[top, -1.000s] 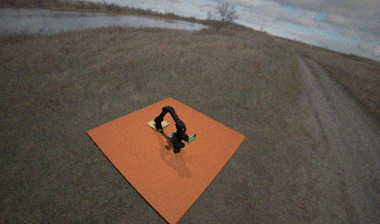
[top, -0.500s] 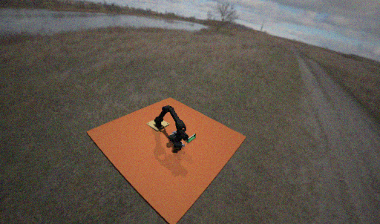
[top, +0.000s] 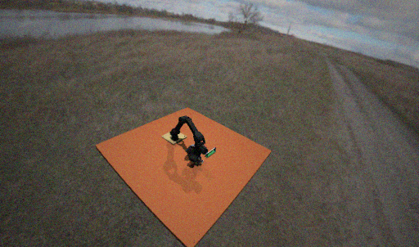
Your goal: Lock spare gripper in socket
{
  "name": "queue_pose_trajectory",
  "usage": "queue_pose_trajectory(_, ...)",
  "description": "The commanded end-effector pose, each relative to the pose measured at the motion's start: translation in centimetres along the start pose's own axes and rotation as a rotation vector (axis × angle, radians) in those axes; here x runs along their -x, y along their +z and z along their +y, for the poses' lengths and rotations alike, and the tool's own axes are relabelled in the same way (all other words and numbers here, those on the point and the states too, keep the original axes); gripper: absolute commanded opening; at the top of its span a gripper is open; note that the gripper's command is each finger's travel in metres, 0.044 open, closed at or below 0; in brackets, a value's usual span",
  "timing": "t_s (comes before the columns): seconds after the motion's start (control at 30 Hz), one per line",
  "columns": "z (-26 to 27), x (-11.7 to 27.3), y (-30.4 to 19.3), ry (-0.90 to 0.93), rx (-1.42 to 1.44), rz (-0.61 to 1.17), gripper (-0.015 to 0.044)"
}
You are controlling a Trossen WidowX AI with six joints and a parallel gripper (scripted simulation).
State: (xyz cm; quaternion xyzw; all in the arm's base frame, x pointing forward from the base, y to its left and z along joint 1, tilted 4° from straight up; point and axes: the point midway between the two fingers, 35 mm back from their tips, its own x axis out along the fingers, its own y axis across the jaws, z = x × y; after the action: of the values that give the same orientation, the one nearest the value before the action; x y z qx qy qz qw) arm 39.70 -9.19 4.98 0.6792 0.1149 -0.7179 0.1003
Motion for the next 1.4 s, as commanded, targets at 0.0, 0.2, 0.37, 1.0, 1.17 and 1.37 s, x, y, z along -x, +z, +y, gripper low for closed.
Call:
queue_pose_trajectory(0.0, -0.1, 0.6, 0.0, 0.007, -0.111, 0.015, 0.0)
queue_pose_trajectory(0.2, -0.2, 0.6, 0.1, 0.006, -0.258, 0.016, 0.0)
queue_pose_trajectory(0.37, -0.3, 0.7, 0.1, 0.006, -0.363, 0.017, 0.0)
queue_pose_trajectory(1.0, -0.5, -2.6, 0.3, 0.006, -0.466, 0.017, 0.0)
queue_pose_trajectory(1.17, -0.5, -2.7, 0.3, 0.006, -0.466, 0.017, 0.0)
queue_pose_trajectory(1.37, -0.4, -3.6, 0.2, 0.006, -0.466, 0.017, 0.0)
